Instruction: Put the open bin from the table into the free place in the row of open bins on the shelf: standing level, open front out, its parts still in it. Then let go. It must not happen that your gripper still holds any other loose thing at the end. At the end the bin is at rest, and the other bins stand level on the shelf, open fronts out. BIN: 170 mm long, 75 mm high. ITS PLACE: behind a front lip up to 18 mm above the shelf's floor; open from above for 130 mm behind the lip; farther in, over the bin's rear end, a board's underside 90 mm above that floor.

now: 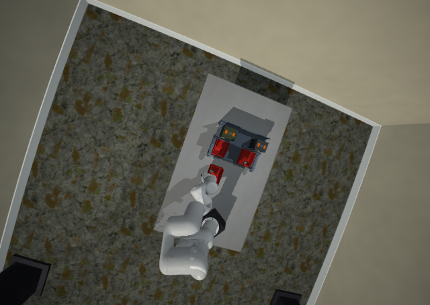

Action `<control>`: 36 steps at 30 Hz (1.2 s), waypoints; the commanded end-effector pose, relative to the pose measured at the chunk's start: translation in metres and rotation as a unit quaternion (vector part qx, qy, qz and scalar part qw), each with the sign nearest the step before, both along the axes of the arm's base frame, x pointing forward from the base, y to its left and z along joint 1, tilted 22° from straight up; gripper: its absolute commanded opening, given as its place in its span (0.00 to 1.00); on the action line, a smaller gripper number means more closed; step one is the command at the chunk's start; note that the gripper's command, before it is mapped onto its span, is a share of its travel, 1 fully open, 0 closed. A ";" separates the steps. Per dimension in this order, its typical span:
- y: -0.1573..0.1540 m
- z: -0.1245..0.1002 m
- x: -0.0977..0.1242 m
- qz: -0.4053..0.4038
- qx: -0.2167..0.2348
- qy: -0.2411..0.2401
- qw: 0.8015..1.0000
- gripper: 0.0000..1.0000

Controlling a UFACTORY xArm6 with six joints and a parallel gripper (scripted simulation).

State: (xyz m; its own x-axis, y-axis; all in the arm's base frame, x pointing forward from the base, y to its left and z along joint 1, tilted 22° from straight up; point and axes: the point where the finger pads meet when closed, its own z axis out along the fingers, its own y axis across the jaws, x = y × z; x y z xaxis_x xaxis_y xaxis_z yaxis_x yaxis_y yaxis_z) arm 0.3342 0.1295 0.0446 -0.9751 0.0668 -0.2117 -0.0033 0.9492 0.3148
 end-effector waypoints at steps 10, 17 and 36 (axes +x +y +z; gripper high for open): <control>-0.014 -0.004 0.002 0.000 0.000 -0.001 1.000 0.00; -0.014 -0.004 0.002 0.000 0.000 -0.001 1.000 0.00; -0.033 -0.011 0.004 0.000 0.000 -0.001 1.000 0.00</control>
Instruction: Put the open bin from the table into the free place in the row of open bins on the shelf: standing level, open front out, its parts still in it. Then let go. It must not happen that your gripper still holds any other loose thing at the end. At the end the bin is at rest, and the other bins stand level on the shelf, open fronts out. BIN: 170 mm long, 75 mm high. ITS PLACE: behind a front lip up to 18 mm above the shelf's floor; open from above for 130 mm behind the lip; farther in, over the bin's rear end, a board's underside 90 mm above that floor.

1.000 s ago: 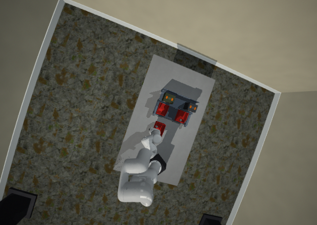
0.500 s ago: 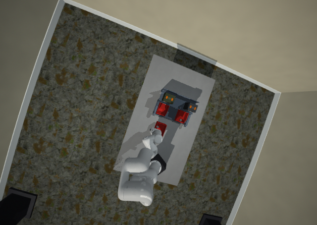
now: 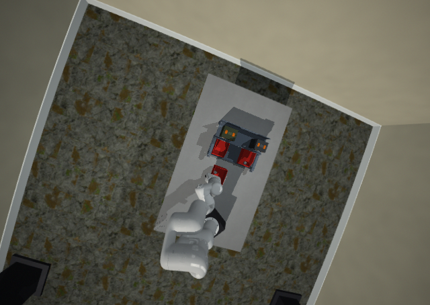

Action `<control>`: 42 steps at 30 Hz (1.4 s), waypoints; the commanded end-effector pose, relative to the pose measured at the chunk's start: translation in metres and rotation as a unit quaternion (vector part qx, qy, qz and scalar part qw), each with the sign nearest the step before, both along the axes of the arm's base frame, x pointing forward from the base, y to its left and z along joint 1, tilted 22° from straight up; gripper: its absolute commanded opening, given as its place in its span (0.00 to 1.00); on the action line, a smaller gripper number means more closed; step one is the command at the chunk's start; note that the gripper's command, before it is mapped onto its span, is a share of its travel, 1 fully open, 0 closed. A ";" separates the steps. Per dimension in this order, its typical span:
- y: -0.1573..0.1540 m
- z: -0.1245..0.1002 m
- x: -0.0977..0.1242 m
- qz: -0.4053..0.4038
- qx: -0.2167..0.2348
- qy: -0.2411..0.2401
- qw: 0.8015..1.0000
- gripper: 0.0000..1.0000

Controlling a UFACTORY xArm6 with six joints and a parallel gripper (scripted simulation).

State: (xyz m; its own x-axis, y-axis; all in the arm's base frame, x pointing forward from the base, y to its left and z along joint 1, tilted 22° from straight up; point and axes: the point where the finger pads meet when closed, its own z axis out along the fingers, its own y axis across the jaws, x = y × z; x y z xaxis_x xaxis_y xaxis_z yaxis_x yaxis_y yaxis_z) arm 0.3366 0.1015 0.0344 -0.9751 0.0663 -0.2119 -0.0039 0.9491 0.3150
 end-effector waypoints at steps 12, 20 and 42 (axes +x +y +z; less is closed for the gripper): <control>-0.014 -0.004 0.002 -0.001 0.000 -0.001 1.000 0.00; -0.028 -0.009 0.003 -0.001 0.000 -0.001 1.000 0.00; -0.049 -0.017 0.005 -0.001 0.000 -0.001 1.000 0.00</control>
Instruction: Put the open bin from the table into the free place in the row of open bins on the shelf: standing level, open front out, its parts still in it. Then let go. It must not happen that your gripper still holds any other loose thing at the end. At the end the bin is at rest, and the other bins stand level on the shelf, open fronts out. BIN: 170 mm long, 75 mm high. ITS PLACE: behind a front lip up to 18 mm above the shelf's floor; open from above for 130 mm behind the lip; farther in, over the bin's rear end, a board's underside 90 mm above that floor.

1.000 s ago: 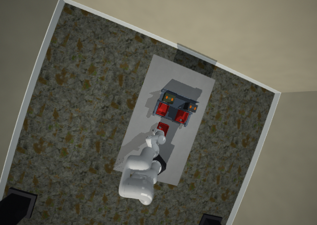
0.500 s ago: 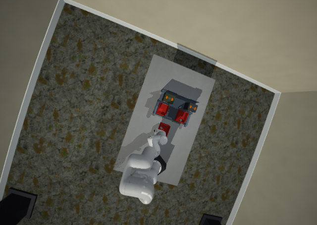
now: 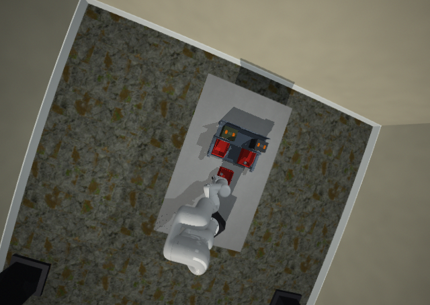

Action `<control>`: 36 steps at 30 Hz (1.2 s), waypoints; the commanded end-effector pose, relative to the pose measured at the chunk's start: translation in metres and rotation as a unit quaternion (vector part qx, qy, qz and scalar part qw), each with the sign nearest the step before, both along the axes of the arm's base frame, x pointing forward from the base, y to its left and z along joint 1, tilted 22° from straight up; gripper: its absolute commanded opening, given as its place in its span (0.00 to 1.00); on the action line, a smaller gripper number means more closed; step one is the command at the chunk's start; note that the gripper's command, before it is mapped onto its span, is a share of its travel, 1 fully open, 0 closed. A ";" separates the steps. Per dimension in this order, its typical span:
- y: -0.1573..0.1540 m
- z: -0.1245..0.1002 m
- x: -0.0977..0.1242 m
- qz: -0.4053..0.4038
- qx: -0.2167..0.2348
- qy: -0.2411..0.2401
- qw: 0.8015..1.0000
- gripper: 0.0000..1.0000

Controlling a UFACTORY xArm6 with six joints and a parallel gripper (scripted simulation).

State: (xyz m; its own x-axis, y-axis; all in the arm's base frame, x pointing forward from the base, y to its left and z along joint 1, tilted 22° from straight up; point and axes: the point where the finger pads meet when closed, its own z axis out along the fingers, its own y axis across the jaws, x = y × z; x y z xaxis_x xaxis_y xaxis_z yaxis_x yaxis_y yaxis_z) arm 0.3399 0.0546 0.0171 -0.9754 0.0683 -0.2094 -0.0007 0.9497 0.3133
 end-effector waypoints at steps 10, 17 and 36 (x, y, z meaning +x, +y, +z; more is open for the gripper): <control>-0.012 -0.004 0.002 0.001 0.001 -0.002 1.000 0.00; -0.019 -0.006 0.003 0.001 0.001 -0.002 1.000 0.00; -0.014 -0.005 0.003 0.001 0.001 -0.002 1.000 0.00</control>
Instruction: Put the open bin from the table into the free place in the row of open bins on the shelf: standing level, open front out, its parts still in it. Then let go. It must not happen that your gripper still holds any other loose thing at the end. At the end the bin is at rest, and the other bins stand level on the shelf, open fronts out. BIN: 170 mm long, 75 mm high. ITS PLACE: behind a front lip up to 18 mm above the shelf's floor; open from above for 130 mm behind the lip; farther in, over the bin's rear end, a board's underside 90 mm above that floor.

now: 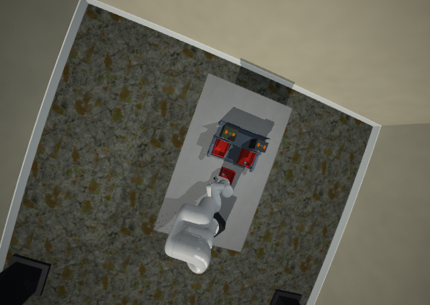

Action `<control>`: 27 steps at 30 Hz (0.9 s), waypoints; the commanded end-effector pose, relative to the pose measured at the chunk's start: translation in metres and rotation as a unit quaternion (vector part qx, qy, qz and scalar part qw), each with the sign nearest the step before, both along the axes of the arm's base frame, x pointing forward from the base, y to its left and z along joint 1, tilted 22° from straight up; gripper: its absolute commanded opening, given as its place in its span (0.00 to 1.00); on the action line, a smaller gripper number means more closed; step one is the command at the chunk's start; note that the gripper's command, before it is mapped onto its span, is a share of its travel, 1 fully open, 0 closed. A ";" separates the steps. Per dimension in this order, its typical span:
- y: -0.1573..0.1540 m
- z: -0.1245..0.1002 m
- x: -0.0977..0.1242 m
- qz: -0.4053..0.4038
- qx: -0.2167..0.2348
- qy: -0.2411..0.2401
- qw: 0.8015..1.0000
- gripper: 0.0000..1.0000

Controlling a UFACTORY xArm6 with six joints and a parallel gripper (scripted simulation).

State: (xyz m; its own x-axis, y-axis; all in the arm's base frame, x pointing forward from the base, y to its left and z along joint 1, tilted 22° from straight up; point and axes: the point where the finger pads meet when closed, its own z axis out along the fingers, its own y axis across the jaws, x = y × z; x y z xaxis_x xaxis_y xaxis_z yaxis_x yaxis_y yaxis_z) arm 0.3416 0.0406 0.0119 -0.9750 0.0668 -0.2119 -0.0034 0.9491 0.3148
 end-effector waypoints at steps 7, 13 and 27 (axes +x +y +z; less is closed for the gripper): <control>0.001 0.001 0.001 0.000 0.000 -0.001 1.000 0.00; 0.003 0.002 0.001 0.000 0.000 -0.001 1.000 0.00; 0.002 0.005 0.015 0.000 0.000 -0.001 1.000 0.00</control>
